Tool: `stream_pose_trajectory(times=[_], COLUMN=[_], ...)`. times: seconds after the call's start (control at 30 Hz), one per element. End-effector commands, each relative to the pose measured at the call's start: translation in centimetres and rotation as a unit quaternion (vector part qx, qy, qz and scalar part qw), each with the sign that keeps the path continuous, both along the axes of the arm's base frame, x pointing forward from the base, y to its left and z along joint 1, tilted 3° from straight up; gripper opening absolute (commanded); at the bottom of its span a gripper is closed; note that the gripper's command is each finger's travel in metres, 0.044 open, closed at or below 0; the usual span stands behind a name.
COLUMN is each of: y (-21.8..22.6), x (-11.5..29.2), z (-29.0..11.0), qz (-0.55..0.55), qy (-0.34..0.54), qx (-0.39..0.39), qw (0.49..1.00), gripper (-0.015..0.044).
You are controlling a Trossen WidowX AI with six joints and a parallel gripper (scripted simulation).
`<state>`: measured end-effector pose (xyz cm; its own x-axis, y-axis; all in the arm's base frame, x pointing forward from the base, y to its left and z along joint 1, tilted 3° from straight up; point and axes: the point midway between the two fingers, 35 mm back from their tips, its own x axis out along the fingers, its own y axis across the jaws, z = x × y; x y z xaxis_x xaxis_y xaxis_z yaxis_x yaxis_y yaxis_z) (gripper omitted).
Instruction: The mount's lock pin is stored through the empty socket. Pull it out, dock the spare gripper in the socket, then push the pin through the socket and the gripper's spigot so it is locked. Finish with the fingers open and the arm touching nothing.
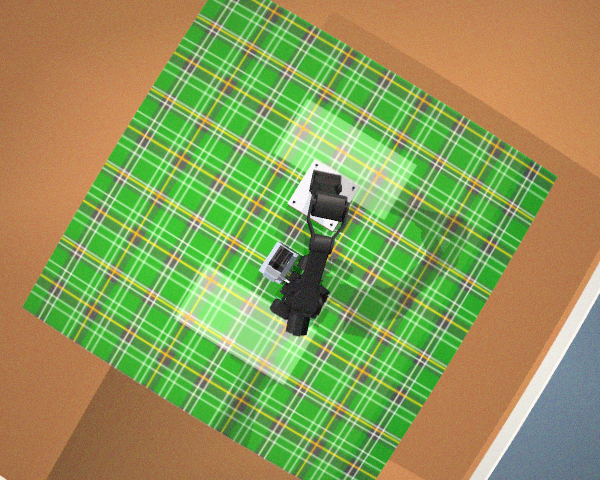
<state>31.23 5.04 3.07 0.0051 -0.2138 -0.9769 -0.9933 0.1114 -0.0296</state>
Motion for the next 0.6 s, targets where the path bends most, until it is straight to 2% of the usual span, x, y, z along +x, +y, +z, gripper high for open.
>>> stream_pose_trajectory(times=[0.0,0.57], y=[-0.3,-1.05], x=[-0.17,-0.25], z=[-0.11,-0.12], qz=[0.002,0.001], qy=[0.001,-0.002], qx=[-0.002,-0.002], qw=[1.0,1.0], gripper=[0.0,0.0])
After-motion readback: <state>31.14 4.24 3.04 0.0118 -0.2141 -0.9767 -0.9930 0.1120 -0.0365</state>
